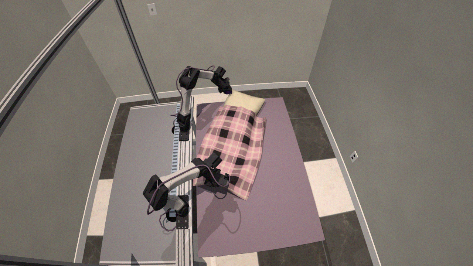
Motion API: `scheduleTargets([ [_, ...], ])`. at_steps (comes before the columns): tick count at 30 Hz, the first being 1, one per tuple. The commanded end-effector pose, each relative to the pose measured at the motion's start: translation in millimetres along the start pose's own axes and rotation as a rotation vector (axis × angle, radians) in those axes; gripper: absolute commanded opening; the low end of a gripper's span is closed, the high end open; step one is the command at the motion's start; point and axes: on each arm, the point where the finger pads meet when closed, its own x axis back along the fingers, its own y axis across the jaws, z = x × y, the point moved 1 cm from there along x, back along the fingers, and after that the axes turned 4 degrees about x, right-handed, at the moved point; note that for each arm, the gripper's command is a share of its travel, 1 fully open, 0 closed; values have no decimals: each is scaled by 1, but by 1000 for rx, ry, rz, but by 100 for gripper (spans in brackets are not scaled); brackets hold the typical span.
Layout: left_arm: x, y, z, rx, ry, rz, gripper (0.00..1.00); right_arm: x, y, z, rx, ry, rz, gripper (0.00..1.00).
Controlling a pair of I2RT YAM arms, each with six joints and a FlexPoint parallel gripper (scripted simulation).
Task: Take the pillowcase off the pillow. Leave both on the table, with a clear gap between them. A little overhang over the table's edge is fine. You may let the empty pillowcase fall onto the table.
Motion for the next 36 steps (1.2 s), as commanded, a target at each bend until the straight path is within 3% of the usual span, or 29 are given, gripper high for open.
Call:
scheduleTargets([
  [1, 6, 0, 11, 3, 18, 2, 0, 16, 1, -6, -6, -11, -5, 0],
  [31, 6, 0, 11, 3, 18, 2, 0, 71, 2, -27, -4, 4, 26, 0],
  [33, 14, -22, -3, -35, -25, 46, 0, 71, 0, -25, -5, 2, 23, 0],
  [36, 13, -21, -4, -33, -25, 41, 0, 69, -3, -23, -4, 8, 35, 0],
])
